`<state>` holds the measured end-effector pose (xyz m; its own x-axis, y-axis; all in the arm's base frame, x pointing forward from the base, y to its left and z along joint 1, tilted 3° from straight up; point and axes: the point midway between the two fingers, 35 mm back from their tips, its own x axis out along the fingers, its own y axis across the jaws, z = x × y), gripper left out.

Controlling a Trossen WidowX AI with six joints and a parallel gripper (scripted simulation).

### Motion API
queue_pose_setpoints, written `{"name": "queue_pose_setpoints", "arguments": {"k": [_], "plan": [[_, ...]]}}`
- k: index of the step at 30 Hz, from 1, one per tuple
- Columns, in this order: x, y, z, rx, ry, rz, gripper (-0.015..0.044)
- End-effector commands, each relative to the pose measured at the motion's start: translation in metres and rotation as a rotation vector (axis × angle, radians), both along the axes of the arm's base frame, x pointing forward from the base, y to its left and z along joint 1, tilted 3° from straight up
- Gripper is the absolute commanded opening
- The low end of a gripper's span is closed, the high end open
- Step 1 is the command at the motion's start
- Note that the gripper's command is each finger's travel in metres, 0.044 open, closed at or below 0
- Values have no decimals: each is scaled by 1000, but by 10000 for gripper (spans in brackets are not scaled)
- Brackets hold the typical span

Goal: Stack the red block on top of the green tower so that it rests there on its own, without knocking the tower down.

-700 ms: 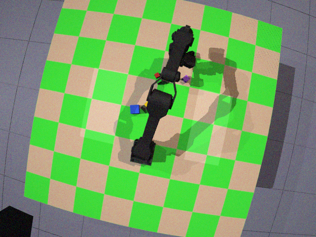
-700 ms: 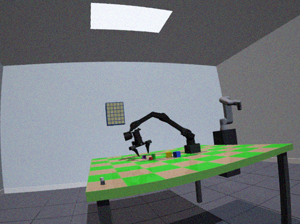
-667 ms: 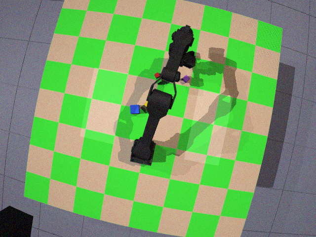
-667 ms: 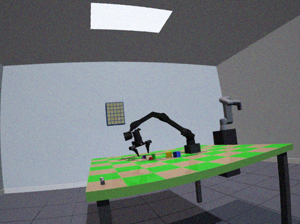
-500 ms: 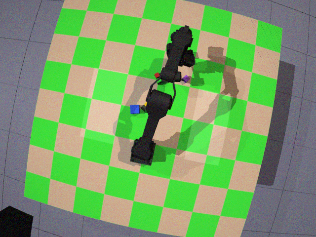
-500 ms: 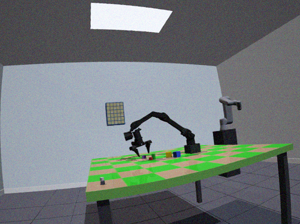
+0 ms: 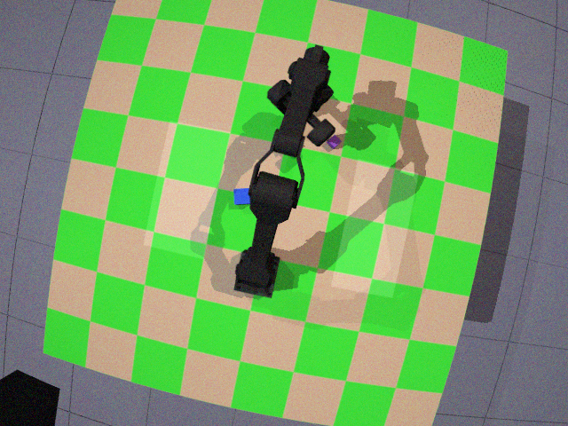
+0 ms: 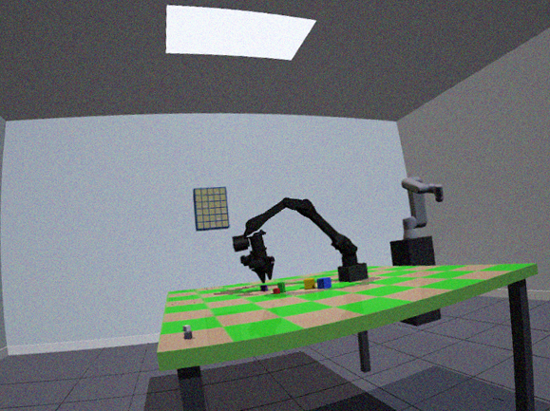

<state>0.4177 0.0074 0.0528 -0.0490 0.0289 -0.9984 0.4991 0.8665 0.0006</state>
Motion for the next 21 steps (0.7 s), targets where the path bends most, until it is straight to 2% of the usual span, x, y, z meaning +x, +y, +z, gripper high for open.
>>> {"name": "queue_pose_setpoints", "arguments": {"k": [1,21], "plan": [[-4,6,5,-1,-31,211,440],[-33,35,16,-44,-135,1278,440]]}}
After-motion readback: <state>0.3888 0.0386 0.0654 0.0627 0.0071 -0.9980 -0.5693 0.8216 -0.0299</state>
